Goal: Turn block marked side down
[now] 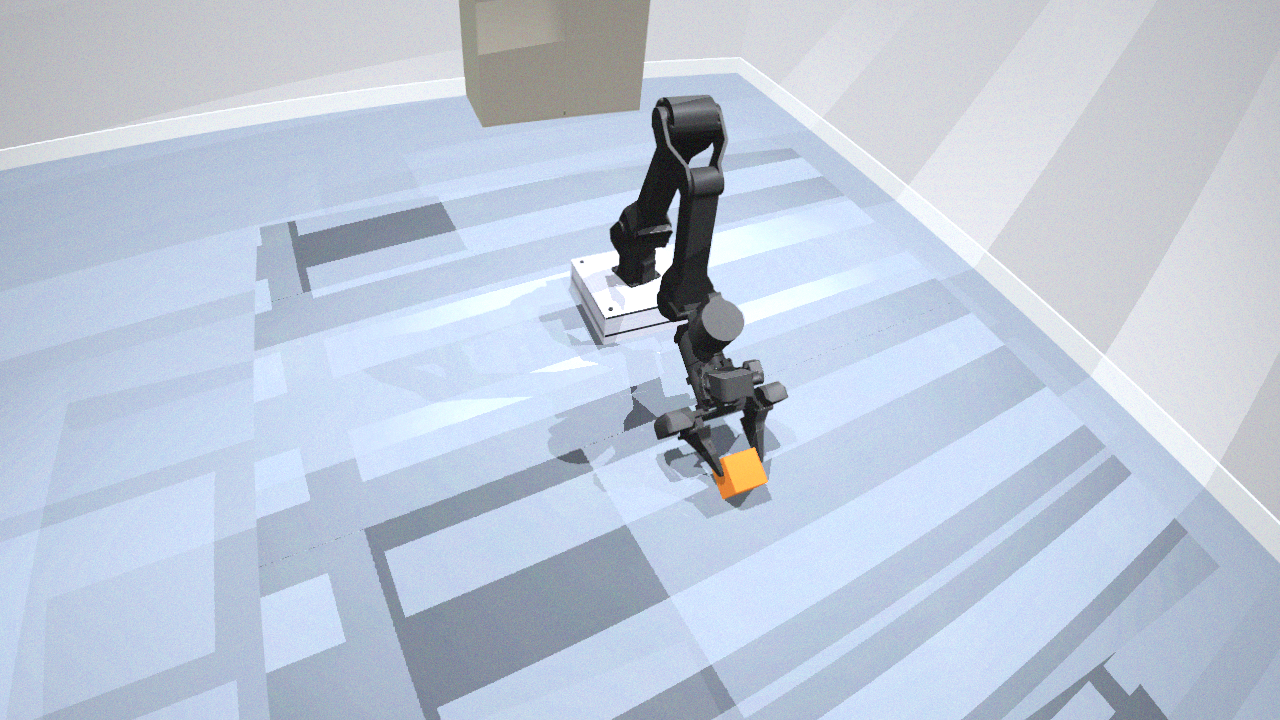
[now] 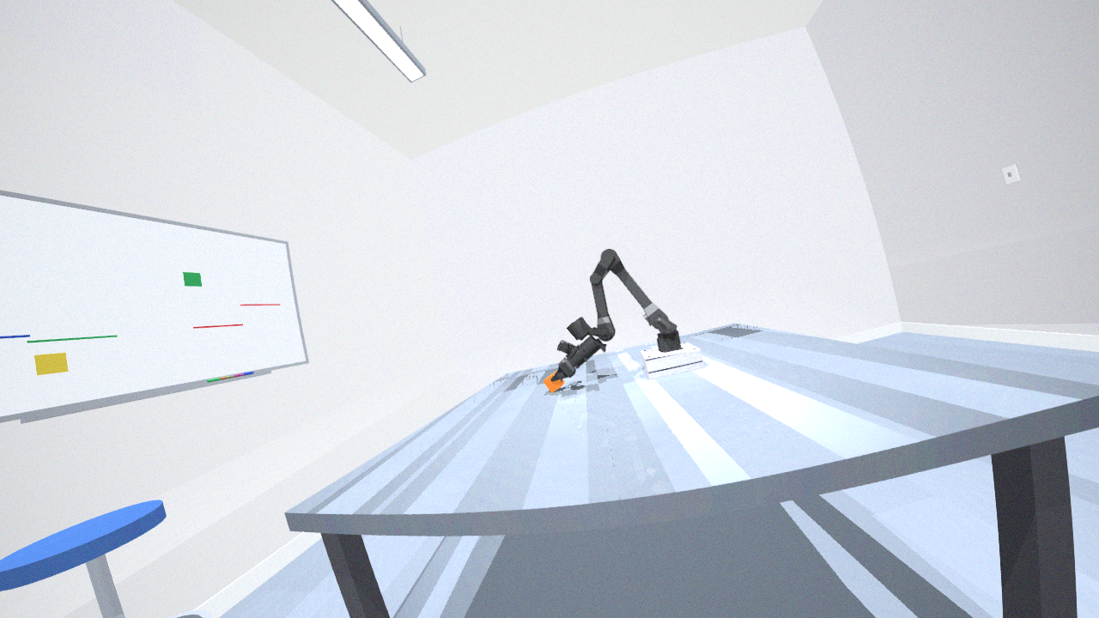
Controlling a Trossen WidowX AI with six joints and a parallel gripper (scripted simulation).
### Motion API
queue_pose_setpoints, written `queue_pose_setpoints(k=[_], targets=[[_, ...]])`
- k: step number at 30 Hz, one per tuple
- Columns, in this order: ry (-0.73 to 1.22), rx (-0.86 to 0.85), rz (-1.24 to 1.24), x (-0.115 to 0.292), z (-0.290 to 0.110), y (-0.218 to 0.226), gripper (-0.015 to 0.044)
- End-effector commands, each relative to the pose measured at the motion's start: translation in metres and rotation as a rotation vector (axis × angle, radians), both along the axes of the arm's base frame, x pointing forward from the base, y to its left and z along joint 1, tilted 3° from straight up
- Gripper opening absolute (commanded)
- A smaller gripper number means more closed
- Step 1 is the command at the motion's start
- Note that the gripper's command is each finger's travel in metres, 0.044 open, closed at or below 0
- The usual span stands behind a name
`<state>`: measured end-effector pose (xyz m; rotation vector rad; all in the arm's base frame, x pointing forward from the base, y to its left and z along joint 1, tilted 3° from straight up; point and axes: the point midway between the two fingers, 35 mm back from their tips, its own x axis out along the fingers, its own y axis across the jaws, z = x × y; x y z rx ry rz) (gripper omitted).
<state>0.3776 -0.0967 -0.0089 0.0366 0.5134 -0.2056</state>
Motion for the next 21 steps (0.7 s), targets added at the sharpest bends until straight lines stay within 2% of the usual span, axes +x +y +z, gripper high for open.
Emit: queue_pose_setpoints(k=[1,3,21], targets=[[0.000,-0.001,0.004,-0.0002,0.0000,0.0005,0.0394],[0.000,-0.001,0.004,-0.0002,0.0000,0.0005,0.0440],[0.000,-0.001,0.004,-0.0002,0.0000,0.0005,0.0440]])
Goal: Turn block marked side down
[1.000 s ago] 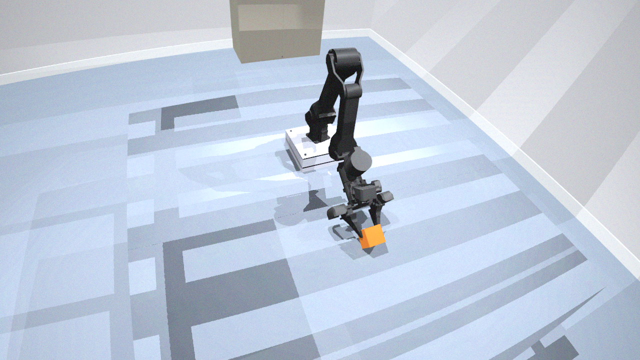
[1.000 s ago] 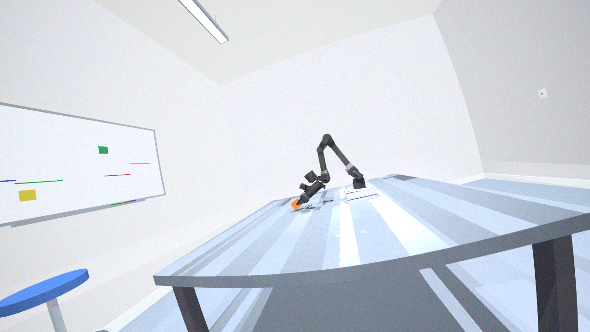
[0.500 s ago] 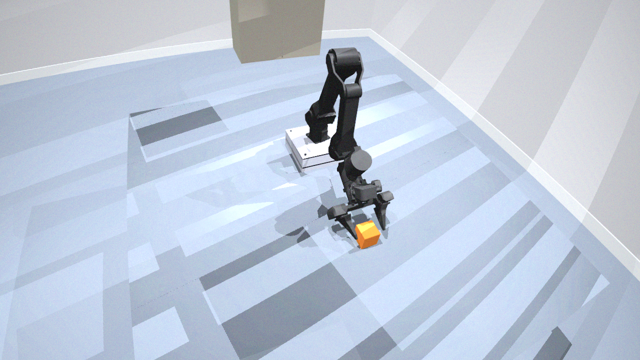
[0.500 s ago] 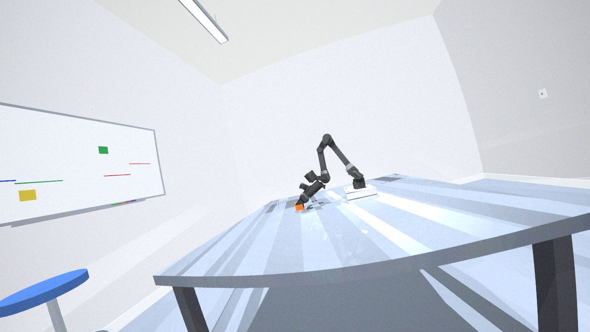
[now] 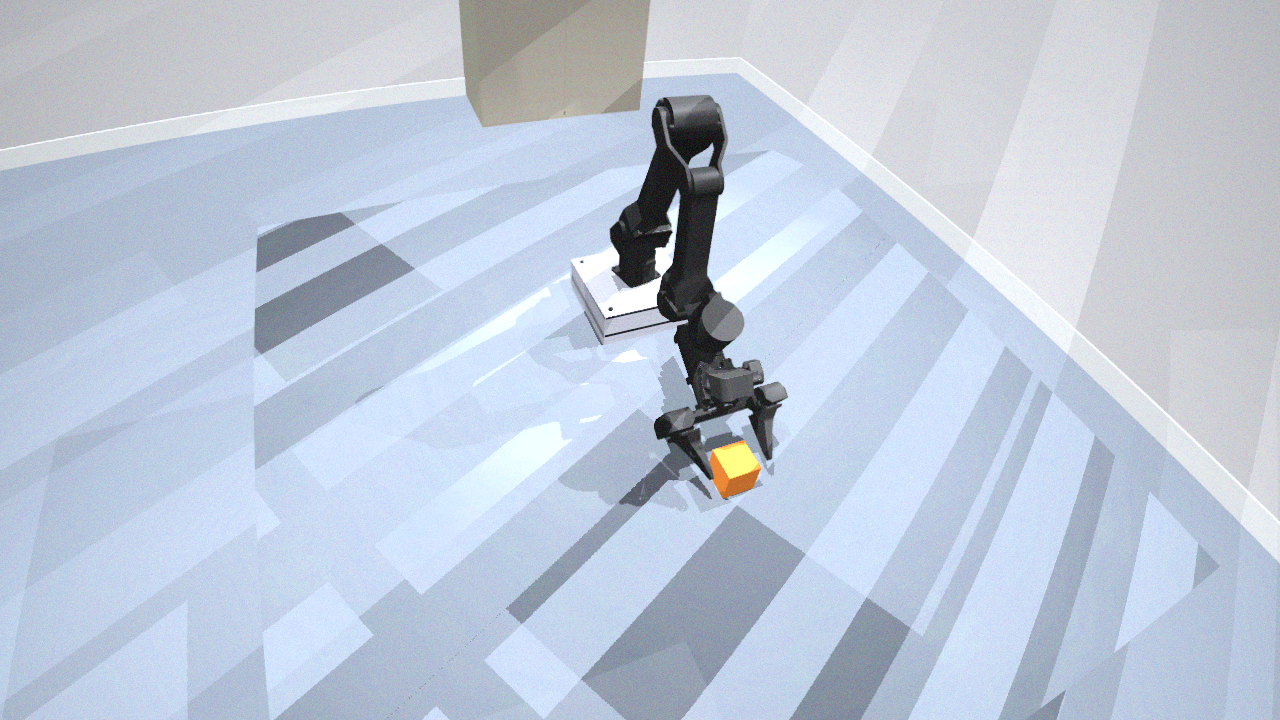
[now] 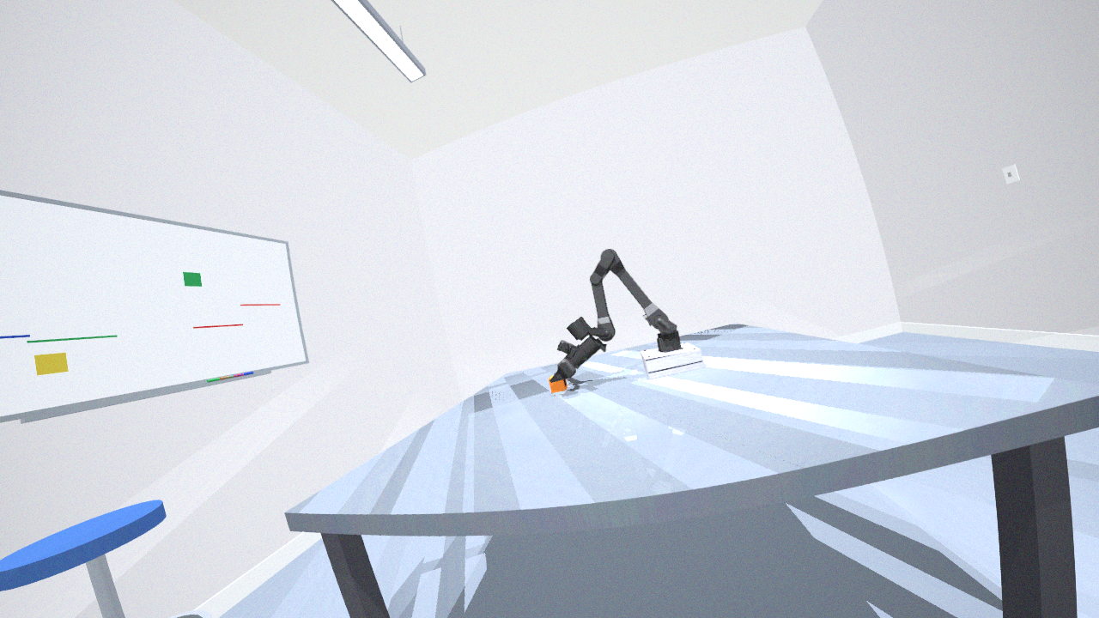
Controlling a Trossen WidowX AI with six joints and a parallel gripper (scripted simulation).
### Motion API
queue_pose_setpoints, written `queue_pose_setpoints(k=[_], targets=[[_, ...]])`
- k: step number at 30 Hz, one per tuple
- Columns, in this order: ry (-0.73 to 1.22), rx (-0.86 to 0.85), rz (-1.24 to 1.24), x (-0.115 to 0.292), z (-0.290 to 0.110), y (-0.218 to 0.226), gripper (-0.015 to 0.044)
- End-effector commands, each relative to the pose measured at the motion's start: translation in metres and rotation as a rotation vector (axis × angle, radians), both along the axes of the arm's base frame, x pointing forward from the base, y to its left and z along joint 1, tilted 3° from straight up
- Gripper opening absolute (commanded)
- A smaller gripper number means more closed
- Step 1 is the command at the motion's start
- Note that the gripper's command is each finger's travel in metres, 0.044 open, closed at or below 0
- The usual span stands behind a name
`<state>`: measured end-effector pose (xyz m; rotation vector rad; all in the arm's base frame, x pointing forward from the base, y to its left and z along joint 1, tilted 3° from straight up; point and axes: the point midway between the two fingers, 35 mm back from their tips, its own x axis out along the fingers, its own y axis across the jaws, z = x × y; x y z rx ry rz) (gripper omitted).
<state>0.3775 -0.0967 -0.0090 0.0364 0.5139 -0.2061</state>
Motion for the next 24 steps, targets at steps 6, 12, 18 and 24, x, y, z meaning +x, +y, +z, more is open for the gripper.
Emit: queue_pose_setpoints(k=[6,12,18,24], targets=[[-0.001,-0.001,0.004,0.000,0.000,0.000,0.0440],[-0.001,-0.001,0.004,0.000,0.000,0.000,0.0440],[0.056,0.012,0.002,0.005,0.001,-0.001,0.0440],[0.285,0.062,-0.003,0.012,0.021,-0.002,0.0440]])
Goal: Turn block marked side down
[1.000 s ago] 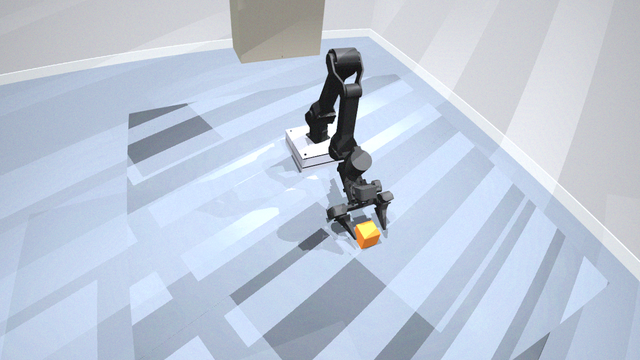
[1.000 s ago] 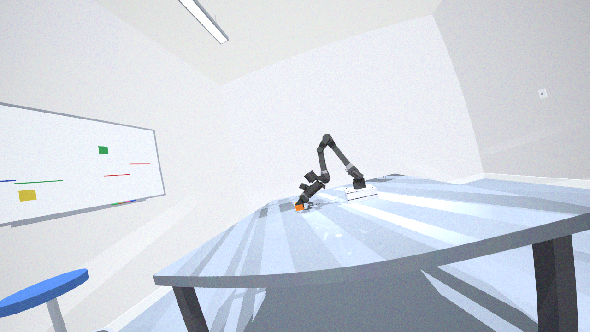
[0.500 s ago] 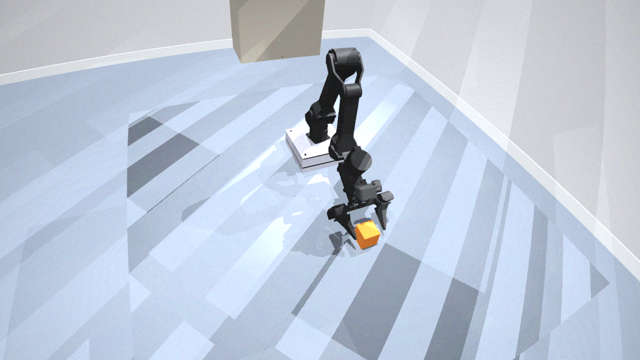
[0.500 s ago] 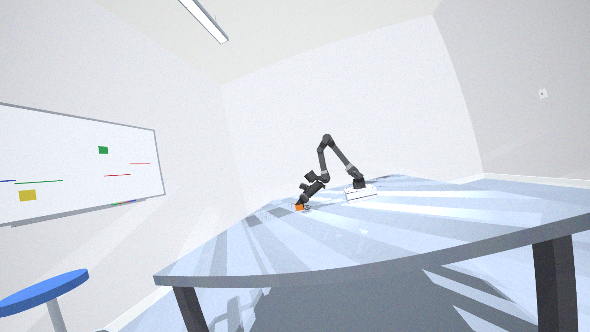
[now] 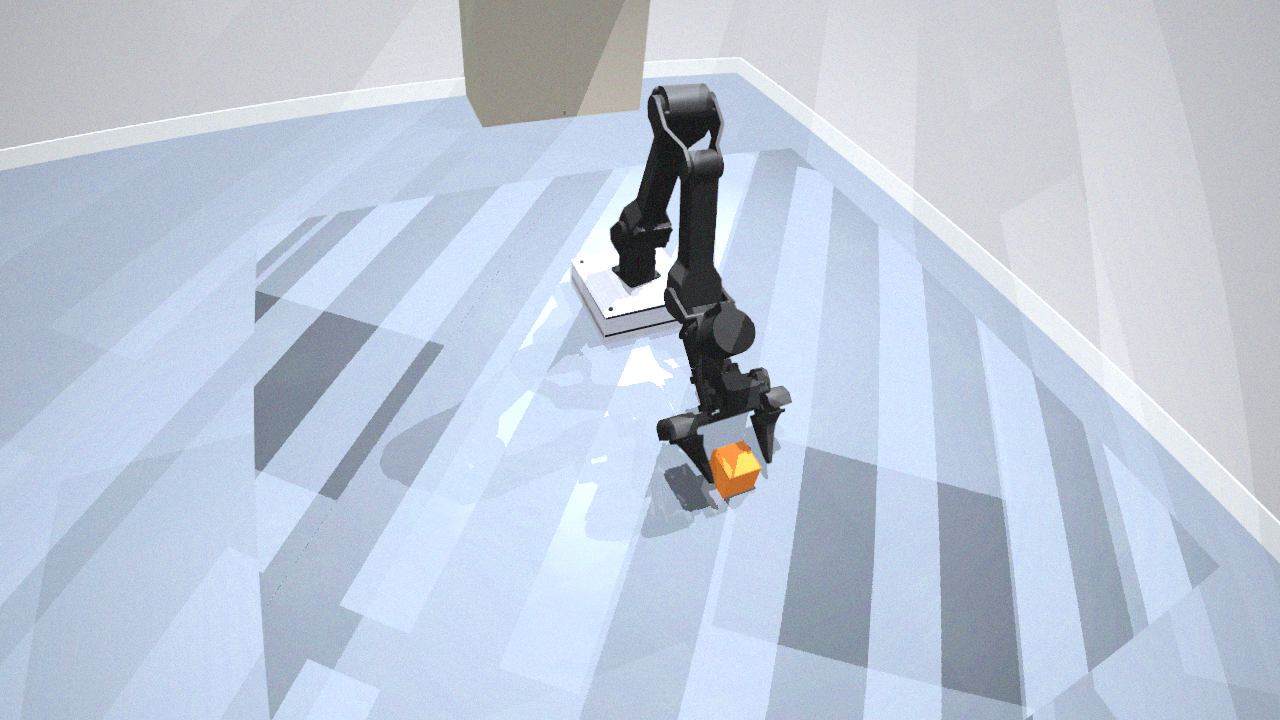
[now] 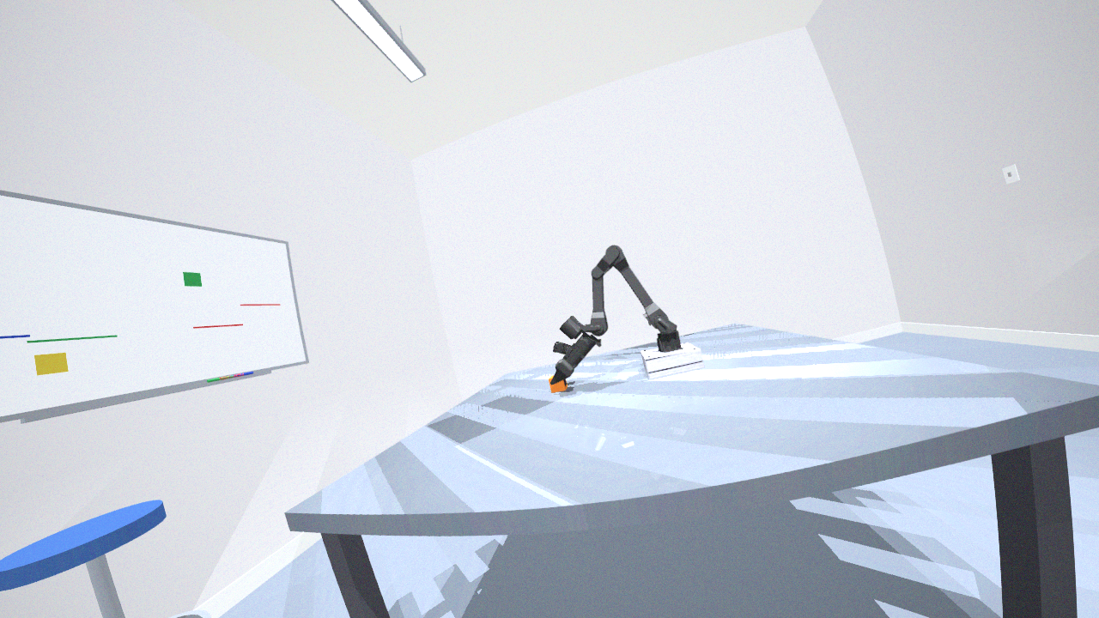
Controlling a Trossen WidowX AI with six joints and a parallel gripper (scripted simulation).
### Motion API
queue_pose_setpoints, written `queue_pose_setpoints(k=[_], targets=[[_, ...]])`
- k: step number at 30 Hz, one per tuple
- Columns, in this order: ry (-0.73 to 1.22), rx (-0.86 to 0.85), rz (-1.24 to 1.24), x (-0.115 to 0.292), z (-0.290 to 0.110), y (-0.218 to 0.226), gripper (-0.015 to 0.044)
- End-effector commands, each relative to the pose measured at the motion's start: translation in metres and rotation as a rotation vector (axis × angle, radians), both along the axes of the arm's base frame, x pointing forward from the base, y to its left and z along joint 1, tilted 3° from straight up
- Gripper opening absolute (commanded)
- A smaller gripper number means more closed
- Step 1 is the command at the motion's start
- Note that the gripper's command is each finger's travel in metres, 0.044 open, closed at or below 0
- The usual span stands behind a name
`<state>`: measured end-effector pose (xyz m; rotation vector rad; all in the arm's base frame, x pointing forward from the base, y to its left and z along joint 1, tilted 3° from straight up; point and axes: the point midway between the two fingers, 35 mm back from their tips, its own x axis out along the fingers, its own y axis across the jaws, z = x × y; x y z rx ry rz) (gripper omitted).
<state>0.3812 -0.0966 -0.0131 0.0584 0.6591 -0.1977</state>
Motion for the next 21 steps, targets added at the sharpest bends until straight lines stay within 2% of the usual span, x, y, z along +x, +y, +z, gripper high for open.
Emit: queue_pose_setpoints(k=[1,6,10,21], targets=[[0.182,0.031,-0.004,0.006,0.031,-0.002,0.0440],[0.327,0.057,-0.006,-0.008,0.070,0.002,0.0440],[0.396,0.072,-0.005,-0.020,0.076,0.005,0.0440],[0.396,0.072,-0.005,-0.020,0.076,0.005,0.0440]])
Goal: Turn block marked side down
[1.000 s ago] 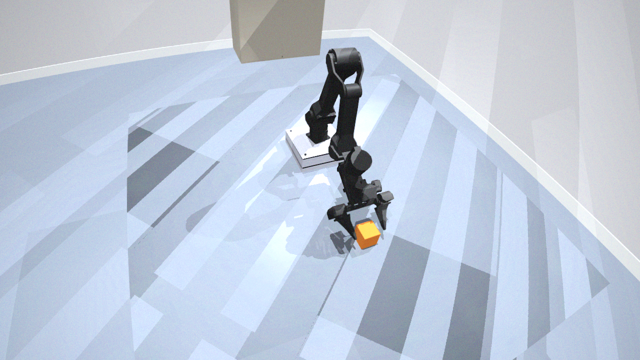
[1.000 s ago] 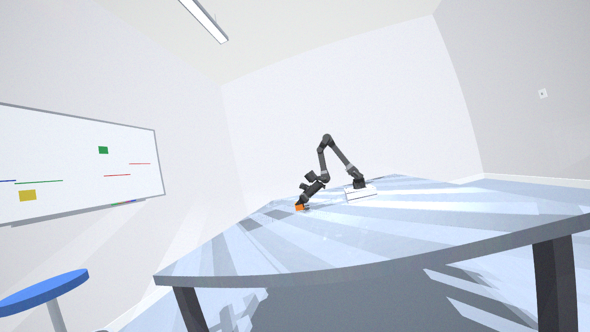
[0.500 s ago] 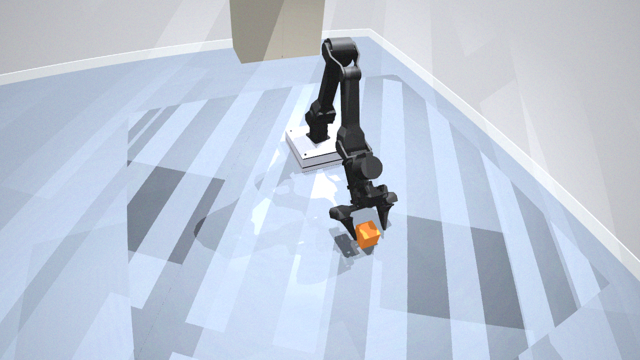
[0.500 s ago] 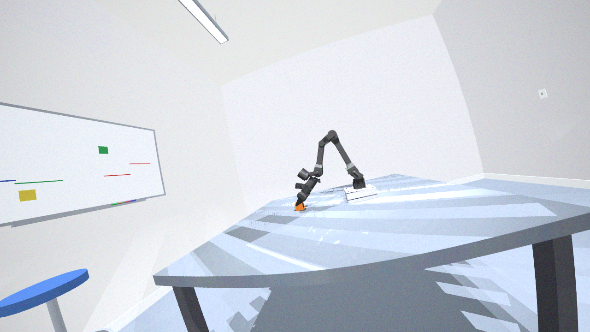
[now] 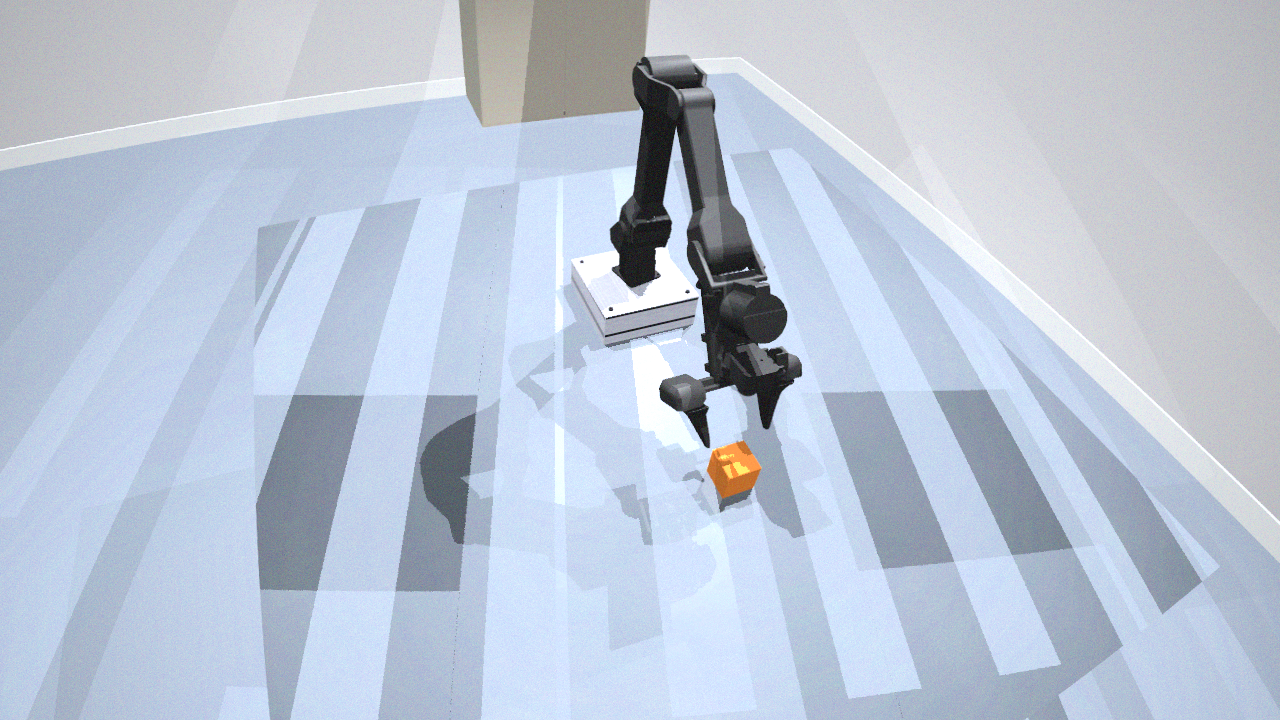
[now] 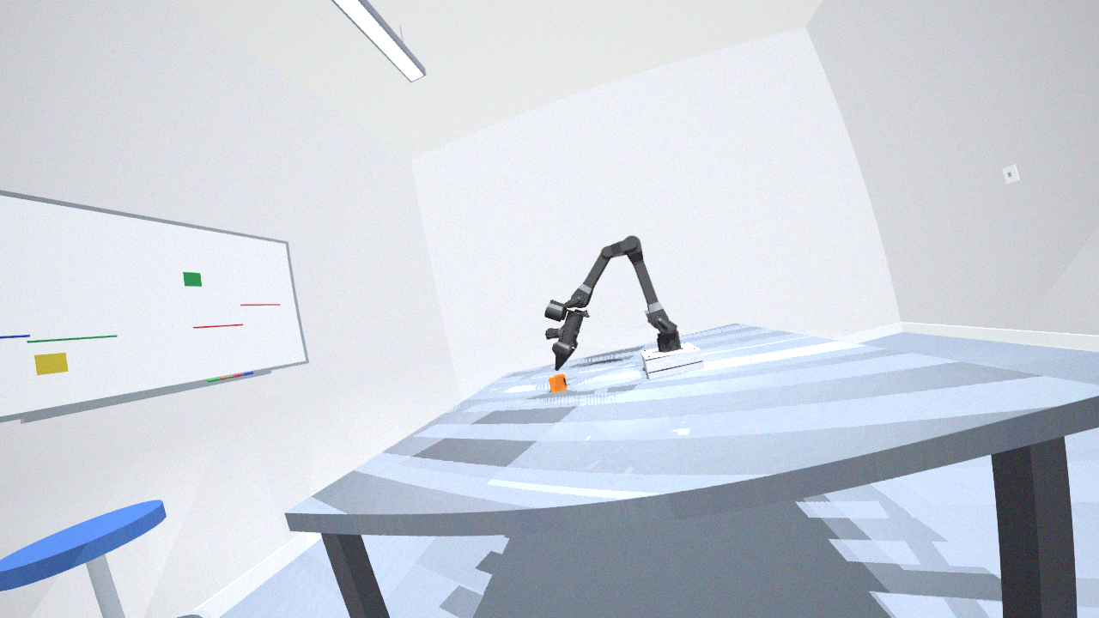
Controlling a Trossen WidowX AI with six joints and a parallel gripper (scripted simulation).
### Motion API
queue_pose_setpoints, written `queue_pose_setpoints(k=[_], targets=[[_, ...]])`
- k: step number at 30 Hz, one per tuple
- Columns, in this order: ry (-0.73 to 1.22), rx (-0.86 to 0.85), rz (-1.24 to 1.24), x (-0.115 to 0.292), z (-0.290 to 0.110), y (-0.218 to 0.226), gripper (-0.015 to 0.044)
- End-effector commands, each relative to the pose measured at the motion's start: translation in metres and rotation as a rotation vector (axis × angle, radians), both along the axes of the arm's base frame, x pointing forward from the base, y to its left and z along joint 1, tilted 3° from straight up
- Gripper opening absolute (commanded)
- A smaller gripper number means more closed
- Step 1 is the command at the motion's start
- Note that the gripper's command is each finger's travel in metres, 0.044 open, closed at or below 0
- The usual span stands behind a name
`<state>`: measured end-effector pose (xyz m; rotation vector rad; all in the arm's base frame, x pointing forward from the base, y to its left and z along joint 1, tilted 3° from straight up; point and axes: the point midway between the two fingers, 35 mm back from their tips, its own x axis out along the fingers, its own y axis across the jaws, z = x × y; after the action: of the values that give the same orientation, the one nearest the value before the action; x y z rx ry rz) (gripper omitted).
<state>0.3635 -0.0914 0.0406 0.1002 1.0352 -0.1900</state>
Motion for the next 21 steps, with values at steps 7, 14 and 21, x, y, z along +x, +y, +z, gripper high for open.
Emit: queue_pose_setpoints(k=[7,14,21], targets=[[0.100,0.011,0.001,0.007,0.025,-0.002,0.0440],[0.306,0.055,-0.002,0.025,0.034,-0.007,0.0440],[0.510,0.095,-0.004,0.033,0.044,-0.008,0.0440]])
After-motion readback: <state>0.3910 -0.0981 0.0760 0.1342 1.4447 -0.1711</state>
